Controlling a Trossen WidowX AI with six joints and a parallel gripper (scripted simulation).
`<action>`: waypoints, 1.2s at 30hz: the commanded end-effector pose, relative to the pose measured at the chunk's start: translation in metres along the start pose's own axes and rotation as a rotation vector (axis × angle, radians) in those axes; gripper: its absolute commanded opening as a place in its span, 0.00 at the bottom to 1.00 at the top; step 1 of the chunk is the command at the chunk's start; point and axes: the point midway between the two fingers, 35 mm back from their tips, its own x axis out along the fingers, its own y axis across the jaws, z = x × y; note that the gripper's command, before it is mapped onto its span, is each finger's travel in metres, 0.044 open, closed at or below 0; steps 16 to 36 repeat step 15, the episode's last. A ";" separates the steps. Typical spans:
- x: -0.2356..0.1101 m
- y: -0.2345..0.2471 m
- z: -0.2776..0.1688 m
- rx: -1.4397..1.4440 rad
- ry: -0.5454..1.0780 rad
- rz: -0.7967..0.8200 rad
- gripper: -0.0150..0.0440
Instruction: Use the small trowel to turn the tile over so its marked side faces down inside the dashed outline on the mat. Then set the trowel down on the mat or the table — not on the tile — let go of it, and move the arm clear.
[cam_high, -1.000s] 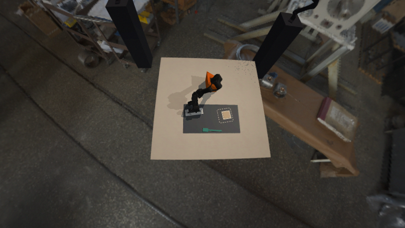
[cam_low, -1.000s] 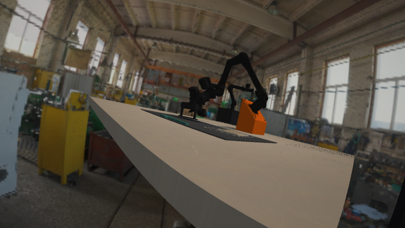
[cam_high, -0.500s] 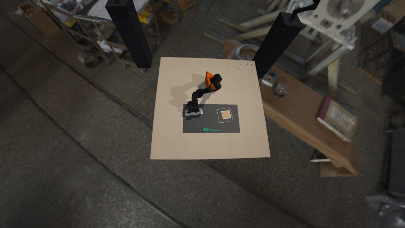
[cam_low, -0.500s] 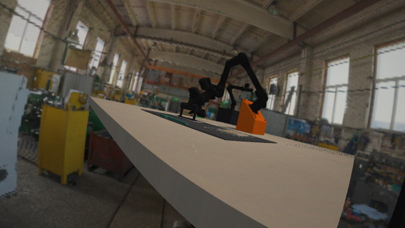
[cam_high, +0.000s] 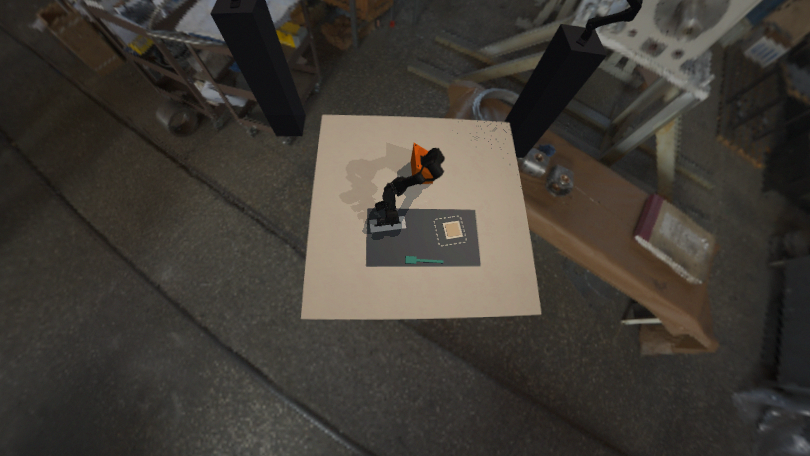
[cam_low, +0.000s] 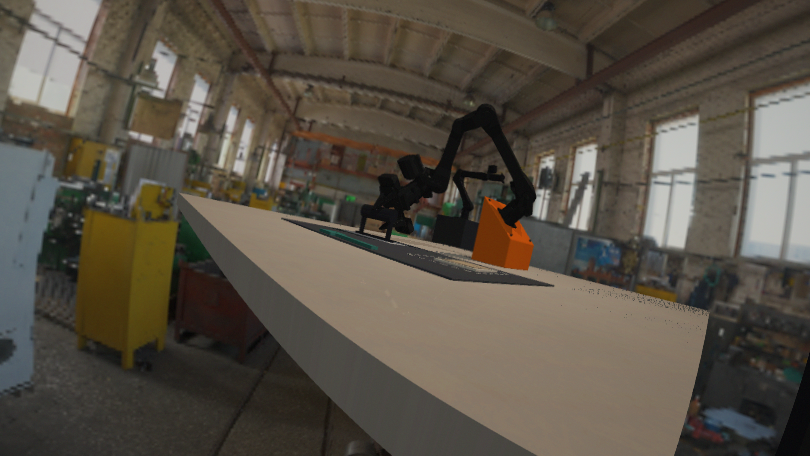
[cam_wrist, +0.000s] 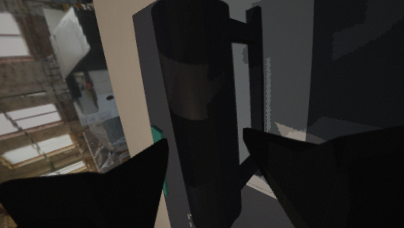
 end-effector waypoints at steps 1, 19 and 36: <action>-0.013 0.002 0.002 -0.005 -0.004 0.004 0.76; -0.057 0.002 0.000 -0.006 -0.001 0.007 0.76; -0.057 0.002 0.000 -0.006 -0.001 0.007 0.76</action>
